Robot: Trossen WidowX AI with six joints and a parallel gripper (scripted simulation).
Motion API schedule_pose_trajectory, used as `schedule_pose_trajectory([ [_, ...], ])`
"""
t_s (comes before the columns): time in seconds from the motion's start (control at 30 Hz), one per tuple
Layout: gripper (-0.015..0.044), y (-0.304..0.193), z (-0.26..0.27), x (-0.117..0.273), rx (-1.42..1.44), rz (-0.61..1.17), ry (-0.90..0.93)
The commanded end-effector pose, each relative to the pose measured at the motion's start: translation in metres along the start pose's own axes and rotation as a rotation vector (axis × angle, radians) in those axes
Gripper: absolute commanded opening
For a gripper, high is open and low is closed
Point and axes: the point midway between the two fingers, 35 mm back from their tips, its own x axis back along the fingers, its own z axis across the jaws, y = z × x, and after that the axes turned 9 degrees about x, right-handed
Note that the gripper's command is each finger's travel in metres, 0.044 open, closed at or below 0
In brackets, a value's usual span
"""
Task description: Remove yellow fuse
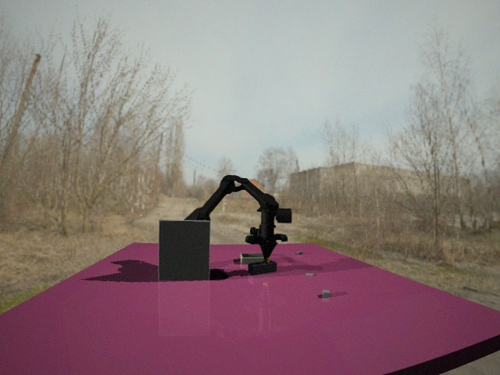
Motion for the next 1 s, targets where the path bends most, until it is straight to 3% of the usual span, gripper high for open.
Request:
schedule_pose_trajectory([
  [0.0,0.0,-0.001,-0.002,0.005,0.008,0.009,-0.002],
  [0.97,0.0,0.0,-0.001,0.021,0.007,0.007,-0.003],
])
